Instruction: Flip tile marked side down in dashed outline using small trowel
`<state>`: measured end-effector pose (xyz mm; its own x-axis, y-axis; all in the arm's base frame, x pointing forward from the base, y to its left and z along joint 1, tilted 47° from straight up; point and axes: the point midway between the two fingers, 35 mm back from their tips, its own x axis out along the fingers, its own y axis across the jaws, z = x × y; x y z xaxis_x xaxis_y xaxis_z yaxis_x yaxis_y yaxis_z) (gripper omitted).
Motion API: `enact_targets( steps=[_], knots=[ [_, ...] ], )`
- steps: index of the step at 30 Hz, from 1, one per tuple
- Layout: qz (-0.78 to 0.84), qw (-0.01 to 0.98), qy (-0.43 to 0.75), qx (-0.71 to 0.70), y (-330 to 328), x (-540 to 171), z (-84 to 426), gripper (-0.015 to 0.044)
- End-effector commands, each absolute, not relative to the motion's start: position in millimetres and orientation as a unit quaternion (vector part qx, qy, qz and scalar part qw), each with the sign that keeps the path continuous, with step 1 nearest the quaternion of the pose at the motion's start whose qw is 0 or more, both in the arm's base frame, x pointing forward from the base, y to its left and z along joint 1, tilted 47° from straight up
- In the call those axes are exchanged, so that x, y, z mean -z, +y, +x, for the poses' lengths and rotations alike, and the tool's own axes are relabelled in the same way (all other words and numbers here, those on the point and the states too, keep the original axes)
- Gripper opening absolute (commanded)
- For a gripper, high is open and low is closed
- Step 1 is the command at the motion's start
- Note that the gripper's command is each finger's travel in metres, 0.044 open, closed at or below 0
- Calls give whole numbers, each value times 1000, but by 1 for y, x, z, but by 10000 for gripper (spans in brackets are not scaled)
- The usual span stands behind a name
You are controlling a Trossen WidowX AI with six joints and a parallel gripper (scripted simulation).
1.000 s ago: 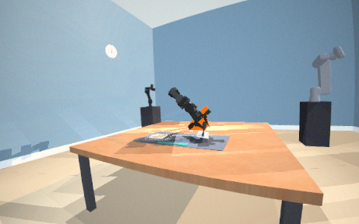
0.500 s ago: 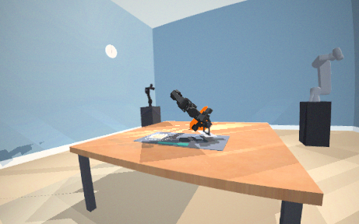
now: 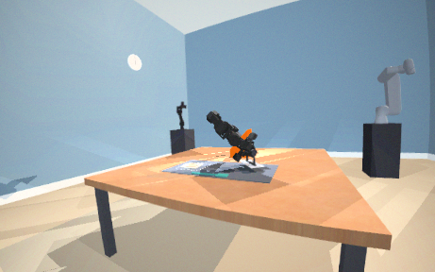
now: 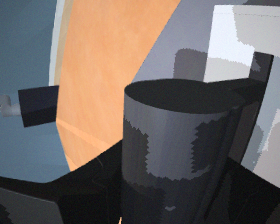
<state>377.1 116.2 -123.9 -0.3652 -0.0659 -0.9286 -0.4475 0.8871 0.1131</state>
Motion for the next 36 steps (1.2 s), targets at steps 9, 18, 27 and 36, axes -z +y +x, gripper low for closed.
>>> enact_targets(
  steps=[9,18,27,36],
  knots=[
    [-159,539,807,-179,105,138,379,0],
    [-160,539,807,-179,100,143,380,79],
    [-160,539,807,-179,100,143,380,300],
    [-160,539,807,-179,100,142,380,300]
  ],
)
